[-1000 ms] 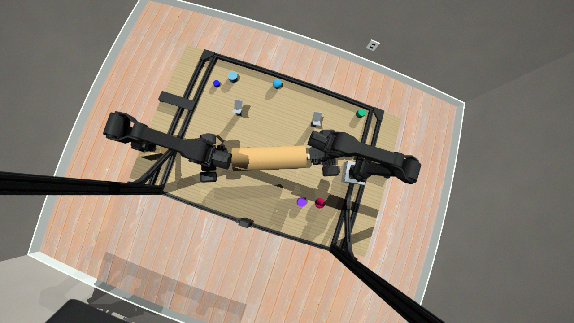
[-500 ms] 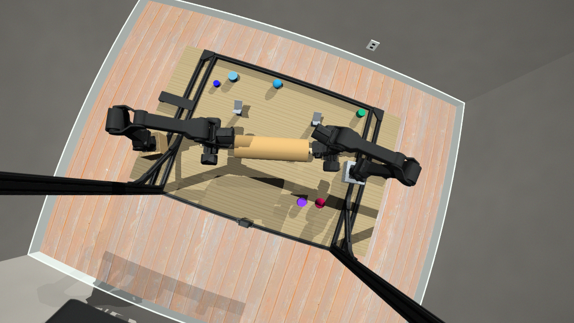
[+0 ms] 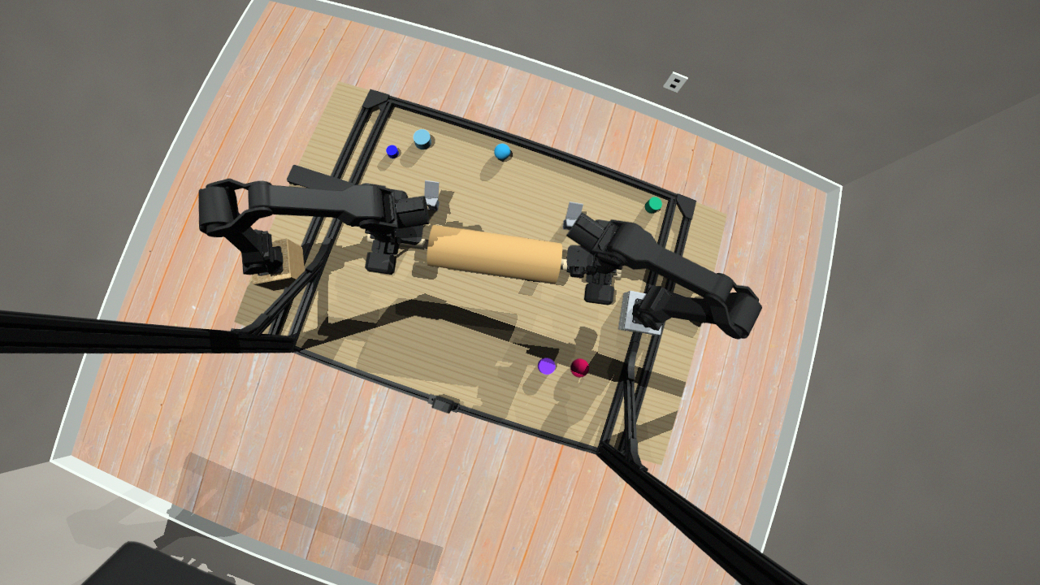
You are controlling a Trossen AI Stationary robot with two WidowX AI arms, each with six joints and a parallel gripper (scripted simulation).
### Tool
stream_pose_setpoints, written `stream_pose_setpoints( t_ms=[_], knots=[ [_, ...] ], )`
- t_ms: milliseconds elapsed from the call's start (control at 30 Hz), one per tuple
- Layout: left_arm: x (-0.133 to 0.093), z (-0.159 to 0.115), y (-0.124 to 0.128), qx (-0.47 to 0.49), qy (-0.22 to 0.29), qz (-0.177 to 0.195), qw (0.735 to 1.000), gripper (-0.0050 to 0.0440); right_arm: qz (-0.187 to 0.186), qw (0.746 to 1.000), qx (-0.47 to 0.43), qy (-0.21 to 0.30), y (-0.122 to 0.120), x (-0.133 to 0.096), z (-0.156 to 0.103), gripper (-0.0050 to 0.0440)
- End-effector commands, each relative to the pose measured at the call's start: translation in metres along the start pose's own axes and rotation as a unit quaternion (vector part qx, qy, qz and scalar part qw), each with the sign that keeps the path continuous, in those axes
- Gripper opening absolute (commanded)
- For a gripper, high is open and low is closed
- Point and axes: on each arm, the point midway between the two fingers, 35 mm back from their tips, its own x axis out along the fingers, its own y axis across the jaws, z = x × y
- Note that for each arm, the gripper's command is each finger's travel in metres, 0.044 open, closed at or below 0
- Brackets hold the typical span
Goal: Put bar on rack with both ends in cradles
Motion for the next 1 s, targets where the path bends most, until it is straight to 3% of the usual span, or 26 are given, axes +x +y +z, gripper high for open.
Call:
stream_pose_setpoints(
  t_ms=[0,967],
  knots=[
    [-0.001,0.002,0.008,0.000,-0.002,0.001,1.000,0.0000,-0.003,1.000,0.001,0.002,-0.007,-0.002,0.000,0.0000],
    [-0.002,0.002,0.123,0.001,-0.001,0.001,1.000,0.0000,-0.003,1.000,0.002,0.002,-0.122,-0.004,0.001,0.0000]
  ],
)
